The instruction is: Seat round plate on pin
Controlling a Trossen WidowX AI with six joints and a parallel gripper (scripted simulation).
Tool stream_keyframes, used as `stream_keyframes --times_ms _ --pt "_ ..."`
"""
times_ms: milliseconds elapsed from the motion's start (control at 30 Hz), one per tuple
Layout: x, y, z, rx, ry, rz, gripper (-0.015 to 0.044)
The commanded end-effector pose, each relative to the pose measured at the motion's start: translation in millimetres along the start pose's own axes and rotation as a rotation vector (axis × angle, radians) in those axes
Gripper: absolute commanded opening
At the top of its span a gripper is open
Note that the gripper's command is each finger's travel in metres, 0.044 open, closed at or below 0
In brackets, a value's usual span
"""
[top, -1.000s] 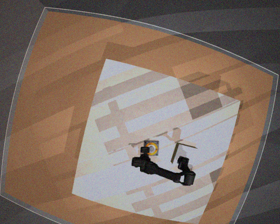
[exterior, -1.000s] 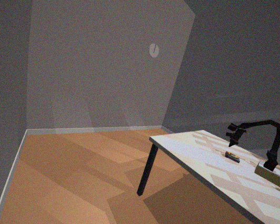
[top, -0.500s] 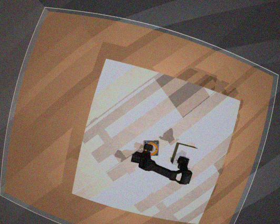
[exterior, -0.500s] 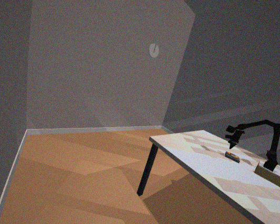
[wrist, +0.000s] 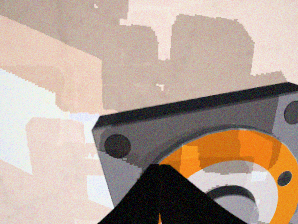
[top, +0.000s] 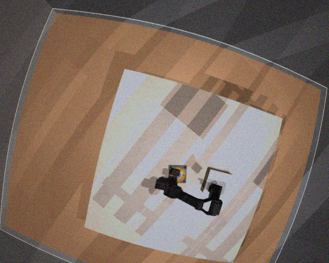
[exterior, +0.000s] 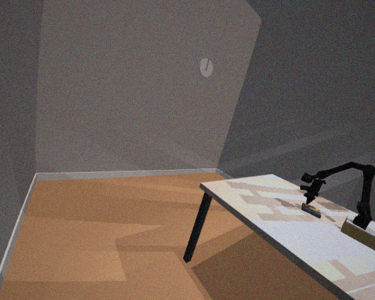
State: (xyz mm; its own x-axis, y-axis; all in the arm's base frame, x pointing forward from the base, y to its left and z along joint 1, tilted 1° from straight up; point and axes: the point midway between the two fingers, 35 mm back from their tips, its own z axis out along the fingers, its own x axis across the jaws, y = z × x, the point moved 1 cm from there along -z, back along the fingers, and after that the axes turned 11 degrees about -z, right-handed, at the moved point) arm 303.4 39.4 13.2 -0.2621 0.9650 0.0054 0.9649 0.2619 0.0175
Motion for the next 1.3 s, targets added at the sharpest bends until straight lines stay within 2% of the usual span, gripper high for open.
stream_keyframes --times_ms 0,1267 --pt "2.9 -6.2 1.7 0.005 -0.004 0.004 0.0" --pt "17.1 -26.8 1.0 0.007 -0.003 0.004 0.0"
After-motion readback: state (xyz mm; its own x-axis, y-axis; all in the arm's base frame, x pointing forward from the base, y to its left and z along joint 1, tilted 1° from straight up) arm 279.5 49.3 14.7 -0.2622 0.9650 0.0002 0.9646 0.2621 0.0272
